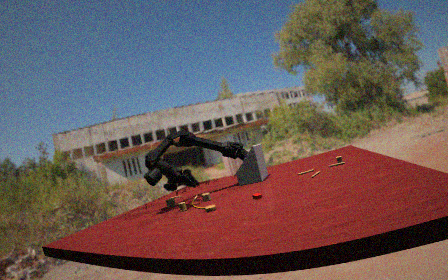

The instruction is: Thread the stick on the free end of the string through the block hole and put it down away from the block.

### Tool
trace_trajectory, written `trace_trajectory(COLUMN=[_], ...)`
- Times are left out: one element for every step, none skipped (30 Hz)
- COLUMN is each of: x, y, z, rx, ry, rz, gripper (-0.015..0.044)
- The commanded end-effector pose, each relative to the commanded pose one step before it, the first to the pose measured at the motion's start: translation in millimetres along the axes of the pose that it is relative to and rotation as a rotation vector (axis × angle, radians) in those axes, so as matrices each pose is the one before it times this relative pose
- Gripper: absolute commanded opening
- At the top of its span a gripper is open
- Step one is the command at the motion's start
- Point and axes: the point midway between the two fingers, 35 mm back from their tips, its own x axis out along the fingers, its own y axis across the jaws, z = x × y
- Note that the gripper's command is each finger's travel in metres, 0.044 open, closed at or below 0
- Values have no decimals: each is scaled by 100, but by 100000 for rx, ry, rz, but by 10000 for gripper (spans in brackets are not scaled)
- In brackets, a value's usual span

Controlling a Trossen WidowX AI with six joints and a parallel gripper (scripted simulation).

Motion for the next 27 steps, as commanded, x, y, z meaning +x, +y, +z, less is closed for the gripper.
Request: trace_trajectory(x=[-50,0,0,0,28,192,309,352,329,306,282,258,233,208,182,157,131,105,79,52,26,1,-25,-50,-60,-52,-59], y=[27,0,0,0,-1,43,75,101,114,127,141,154,166,178,188,198,205,211,216,219,221,222,222,221,182,126,123], z=[1,0,0,0,-9,-44,-75,-94,-96,-96,-94,-89,-83,-76,-66,-56,-45,-33,-21,-9,3,14,24,34,34,25,27], rx=[795,0,0,0,-2733,-5859,-9743,-11697,-11656,-11611,-11565,-11516,-11465,-11412,-11357,-11300,-11241,-11180,-11117,-11053,-10987,-10920,-10851,-9580,-6522,-6321,-6289], ry=[334,0,0,0,-1044,-1866,-3038,-3520,-3344,-3145,-2922,-2678,-2413,-2129,-1828,-1511,-1181,-840,-491,-136,223,581,936,1262,1244,975,1066], rz=[87,0,0,0,-201,-733,-1392,-1950,-2237,-2510,-2766,-3004,-3222,-3417,-3588,-3734,-3851,-3940,-3999,-4026,-4020,-3983,-3911,-3814,-3068,-2078,-1981], gripper=[241,241,241,241,268,294,320,346,373,399,425,440,440,440,440,440,440,440,440,440,440,440,440,440,440,440,440])
